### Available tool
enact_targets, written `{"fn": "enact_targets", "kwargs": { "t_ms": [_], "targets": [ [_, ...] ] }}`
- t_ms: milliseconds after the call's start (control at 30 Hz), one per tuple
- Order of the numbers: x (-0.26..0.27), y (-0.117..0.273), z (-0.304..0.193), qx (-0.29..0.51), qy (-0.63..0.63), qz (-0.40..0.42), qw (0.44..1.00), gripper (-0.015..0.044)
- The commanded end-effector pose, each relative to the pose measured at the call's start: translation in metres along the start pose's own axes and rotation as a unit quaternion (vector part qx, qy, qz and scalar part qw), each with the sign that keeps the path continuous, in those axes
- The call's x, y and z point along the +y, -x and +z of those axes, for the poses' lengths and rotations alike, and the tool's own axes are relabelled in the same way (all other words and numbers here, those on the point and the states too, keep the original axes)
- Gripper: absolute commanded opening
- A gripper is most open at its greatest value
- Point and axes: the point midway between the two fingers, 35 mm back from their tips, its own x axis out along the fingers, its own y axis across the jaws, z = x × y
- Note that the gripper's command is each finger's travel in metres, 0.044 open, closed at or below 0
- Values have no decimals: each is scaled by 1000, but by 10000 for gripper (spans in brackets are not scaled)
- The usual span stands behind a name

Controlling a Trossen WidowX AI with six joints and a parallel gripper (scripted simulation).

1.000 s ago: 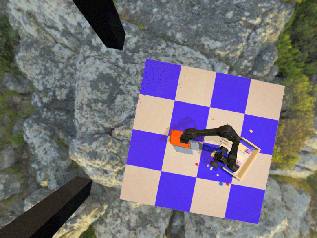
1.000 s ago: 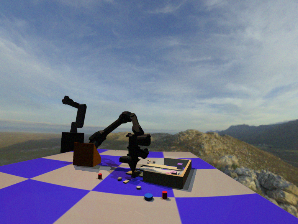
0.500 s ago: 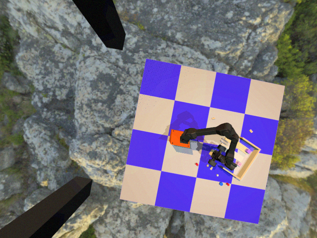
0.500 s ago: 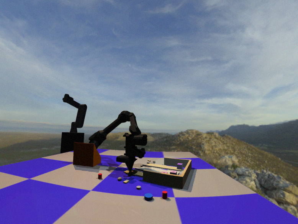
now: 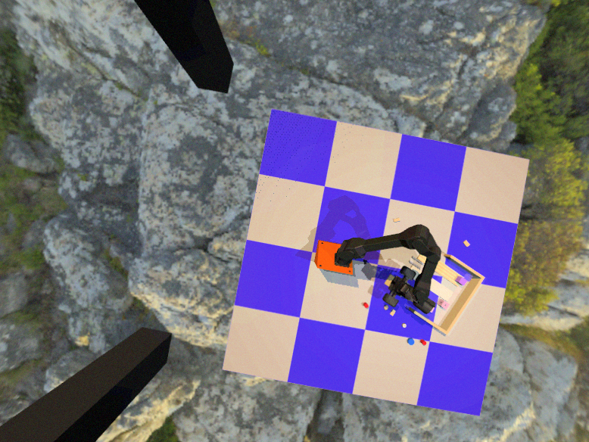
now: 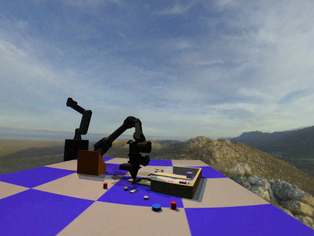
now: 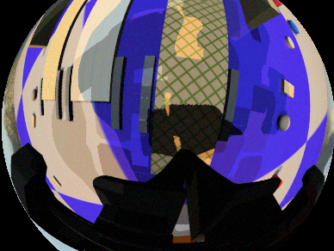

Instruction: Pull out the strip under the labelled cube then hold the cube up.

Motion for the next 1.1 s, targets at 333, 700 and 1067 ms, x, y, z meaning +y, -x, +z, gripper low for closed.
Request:
{"fn": "enact_targets", "kwargs": {
  "t_ms": [333, 700, 1067],
  "targets": [
    [-1, -5, -29, 11, -3, 0, 1000, 0],
    [-1, -4, -45, 12, -3, 0, 1000, 0],
    [-1, -4, -60, 12, -3, 0, 1000, 0]
  ]
}}
